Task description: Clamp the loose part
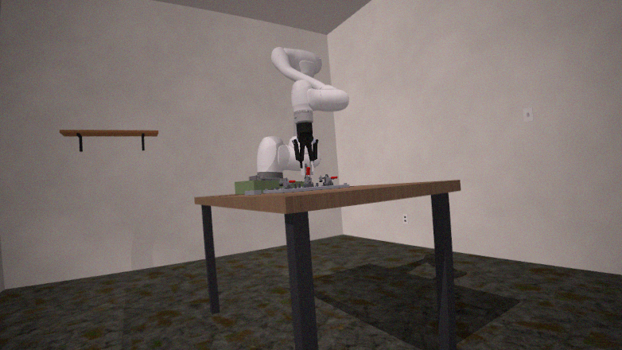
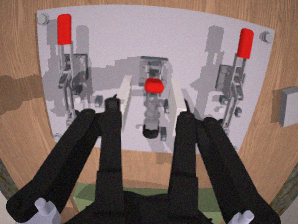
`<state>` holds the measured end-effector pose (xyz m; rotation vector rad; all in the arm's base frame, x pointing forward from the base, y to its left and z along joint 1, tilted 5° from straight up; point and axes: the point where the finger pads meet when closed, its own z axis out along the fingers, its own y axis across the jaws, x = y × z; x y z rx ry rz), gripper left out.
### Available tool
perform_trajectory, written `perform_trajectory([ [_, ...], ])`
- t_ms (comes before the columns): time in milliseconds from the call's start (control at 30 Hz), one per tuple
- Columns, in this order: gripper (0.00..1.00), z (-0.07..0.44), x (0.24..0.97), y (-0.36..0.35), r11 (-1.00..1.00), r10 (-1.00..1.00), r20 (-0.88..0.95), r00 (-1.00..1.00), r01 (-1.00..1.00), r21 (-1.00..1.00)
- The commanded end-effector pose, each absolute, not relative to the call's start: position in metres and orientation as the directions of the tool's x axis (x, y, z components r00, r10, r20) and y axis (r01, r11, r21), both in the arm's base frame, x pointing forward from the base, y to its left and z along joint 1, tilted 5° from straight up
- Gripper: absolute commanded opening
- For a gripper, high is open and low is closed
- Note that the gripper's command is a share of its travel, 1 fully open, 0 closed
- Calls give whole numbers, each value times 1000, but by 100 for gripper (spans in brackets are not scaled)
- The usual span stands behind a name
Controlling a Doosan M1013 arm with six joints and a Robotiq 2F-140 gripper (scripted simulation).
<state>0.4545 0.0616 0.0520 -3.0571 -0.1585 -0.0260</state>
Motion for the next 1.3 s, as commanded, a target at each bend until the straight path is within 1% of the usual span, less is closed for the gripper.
perform_trajectory([
  [0, 35, 51, 451, 62, -991, 102, 16, 995, 103, -82],
  [667, 35, 54, 451, 62, -991, 102, 16, 995, 103, -82],
  [867, 35, 63, 451, 61, -991, 102, 16, 995, 103, -82],
  [1267, 35, 106, 451, 57, -991, 102, 16, 995, 103, -82],
])
